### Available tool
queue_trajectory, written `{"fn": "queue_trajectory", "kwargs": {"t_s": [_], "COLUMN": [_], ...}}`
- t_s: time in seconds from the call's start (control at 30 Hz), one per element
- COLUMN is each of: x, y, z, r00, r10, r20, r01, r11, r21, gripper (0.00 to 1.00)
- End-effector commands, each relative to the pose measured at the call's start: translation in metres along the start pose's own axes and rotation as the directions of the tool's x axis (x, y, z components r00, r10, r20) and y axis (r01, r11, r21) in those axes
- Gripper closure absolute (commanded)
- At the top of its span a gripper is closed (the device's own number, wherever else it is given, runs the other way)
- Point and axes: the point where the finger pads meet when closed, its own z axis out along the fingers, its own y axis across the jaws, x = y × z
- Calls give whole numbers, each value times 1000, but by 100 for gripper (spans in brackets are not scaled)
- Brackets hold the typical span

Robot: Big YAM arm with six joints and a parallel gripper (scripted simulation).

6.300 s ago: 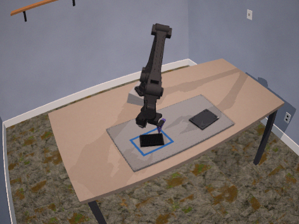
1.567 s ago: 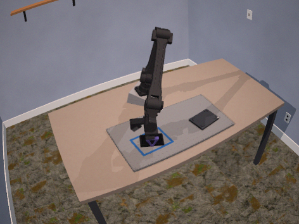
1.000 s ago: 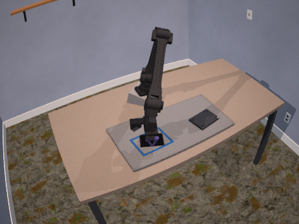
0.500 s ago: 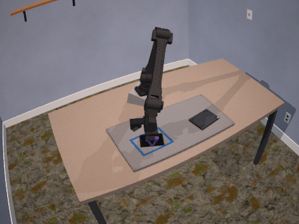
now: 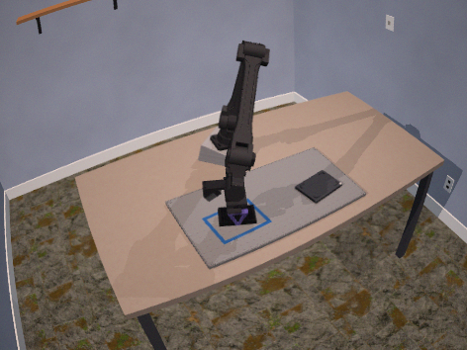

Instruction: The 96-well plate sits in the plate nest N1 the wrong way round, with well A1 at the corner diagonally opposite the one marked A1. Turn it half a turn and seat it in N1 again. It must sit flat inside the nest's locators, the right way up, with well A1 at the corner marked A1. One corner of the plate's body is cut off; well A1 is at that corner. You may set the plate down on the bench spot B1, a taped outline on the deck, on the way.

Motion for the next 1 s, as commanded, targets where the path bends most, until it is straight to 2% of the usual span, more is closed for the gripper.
{"fn": "queue_trajectory", "kwargs": {"t_s": [0.0, 0.13, 0.17, 0.23, 0.7, 0.73, 0.8, 0.83, 0.97], "x": [-4, -2, 0, -1, -4, 0, 0, -2, -3], "y": [21, 19, 19, 22, 23, 6, 19, 23, 23], "z": [-28, -30, -22, -36, -59, -40, -61, -66, -73], "r00": [1000, 1000, 1000, 1000, 1000, 1000, 1000, 1000, 1000], "r10": [-10, -14, -19, -17, -11, -14, -19, -17, -12], "r20": [9, 8, 4, 8, 9, 0, 7, 9, 10], "r01": [10, 14, 19, 17, 12, 14, 19, 17, 13], "r11": [999, 999, 999, 998, 998, 1000, 999, 998, 998], "r21": [-53, -49, -28, -54, -58, -3, -51, -60, -61], "gripper": [100, 100, 100, 100, 100, 100, 100, 100, 100]}}
